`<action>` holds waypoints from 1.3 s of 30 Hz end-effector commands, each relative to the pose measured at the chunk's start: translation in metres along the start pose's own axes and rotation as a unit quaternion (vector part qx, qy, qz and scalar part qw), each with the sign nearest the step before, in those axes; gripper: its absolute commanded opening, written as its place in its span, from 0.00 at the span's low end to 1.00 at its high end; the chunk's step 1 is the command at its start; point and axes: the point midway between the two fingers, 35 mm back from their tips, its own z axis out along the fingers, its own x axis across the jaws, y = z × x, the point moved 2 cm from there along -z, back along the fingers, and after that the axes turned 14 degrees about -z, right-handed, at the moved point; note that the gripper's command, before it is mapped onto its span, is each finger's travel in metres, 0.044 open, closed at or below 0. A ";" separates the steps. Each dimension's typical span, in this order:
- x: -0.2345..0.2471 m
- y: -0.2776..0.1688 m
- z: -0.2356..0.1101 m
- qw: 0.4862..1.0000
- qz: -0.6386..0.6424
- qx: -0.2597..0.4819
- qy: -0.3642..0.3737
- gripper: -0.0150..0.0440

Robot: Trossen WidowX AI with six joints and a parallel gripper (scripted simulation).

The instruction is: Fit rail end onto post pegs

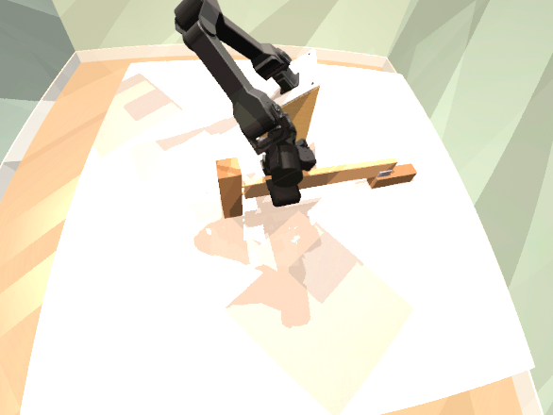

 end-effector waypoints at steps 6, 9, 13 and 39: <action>0.001 -0.004 -0.002 1.000 -0.001 0.001 0.000 0.25; 0.001 -0.005 -0.002 1.000 -0.001 0.001 0.000 0.25; 0.001 -0.006 -0.003 1.000 -0.001 0.001 0.000 0.25; 0.003 -0.013 -0.001 1.000 -0.001 0.001 0.000 0.25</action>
